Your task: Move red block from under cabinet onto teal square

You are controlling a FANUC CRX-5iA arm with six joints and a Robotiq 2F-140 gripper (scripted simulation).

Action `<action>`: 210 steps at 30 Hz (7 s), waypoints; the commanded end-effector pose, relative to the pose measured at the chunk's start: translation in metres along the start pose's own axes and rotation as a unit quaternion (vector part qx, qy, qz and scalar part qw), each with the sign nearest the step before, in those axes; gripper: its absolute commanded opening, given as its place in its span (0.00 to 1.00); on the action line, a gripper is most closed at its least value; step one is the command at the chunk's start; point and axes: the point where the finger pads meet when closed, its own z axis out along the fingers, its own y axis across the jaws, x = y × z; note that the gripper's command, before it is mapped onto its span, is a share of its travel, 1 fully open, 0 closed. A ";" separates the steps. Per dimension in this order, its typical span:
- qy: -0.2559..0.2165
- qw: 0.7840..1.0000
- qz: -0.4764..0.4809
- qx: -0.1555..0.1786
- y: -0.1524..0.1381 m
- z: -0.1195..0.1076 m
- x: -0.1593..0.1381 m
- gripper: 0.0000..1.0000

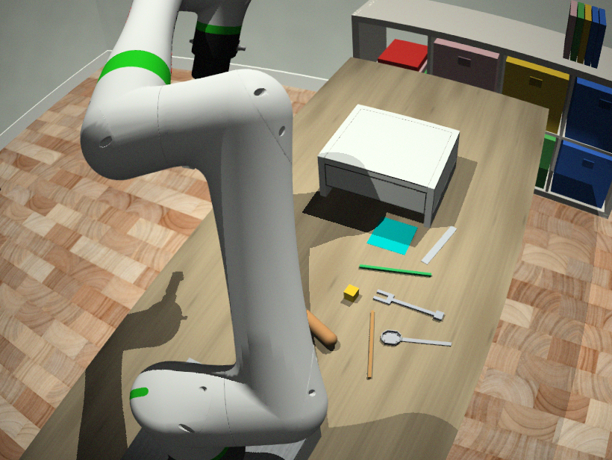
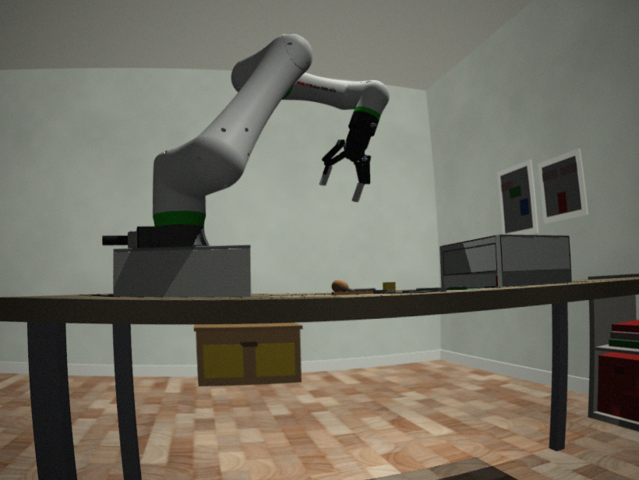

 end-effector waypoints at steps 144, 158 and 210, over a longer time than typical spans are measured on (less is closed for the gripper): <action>-0.067 0.903 0.390 -0.168 -0.207 0.112 -0.290 0.34; -0.067 0.903 0.390 -0.168 -0.207 0.113 -0.290 0.34; -0.066 0.900 0.396 -0.169 -0.178 0.219 -0.318 0.34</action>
